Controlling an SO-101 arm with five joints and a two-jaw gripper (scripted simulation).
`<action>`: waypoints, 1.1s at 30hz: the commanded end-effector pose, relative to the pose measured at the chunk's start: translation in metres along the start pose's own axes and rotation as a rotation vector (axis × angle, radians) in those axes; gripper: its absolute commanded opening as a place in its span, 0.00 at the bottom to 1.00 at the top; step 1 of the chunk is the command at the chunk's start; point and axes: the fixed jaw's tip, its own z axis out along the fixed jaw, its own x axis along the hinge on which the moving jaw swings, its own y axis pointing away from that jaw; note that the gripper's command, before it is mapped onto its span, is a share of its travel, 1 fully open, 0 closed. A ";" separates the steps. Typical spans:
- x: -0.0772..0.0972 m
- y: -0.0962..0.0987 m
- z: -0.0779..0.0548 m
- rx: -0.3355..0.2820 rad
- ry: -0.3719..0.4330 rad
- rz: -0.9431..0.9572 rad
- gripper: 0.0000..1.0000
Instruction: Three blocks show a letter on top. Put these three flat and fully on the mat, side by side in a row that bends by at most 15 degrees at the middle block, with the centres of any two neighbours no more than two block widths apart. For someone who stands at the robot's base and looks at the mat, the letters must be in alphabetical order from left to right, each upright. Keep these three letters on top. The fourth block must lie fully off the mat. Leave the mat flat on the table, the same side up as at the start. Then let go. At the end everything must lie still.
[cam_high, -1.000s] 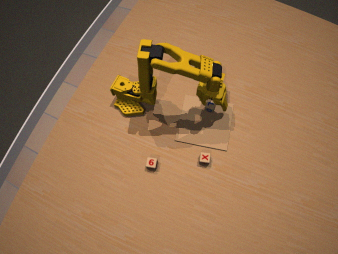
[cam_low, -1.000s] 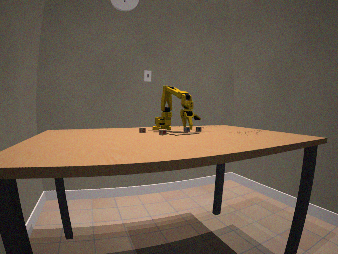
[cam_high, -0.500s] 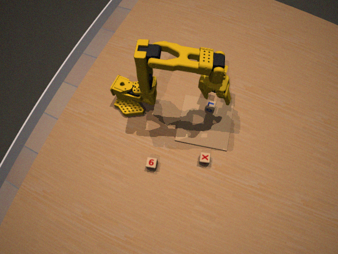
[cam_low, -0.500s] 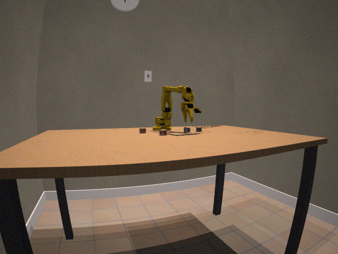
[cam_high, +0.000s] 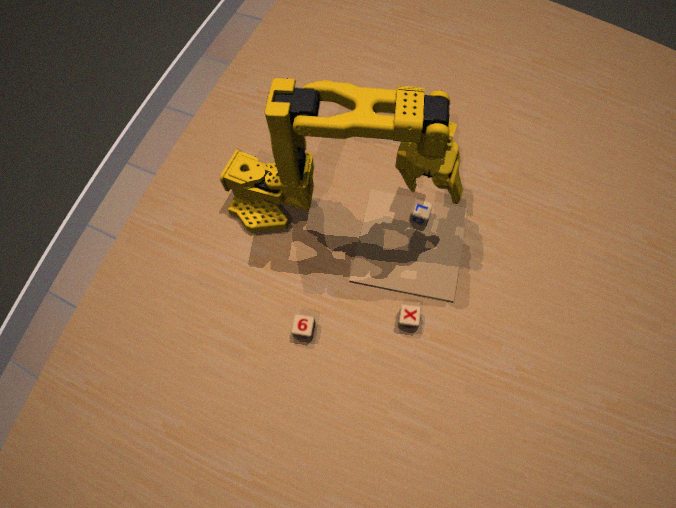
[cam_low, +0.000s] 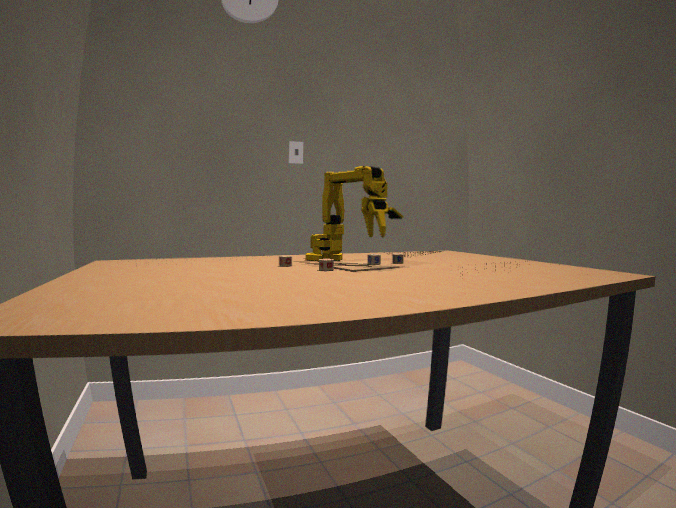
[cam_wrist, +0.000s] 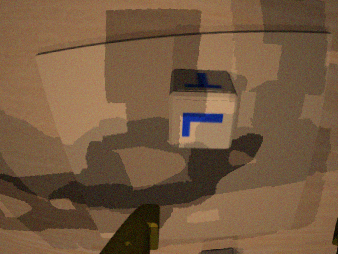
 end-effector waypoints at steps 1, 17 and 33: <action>-0.002 -0.005 -0.010 0.061 -0.015 0.000 0.33; -0.002 -0.005 -0.012 0.070 -0.018 0.000 0.33; -0.002 -0.006 -0.065 0.393 -0.092 0.000 0.32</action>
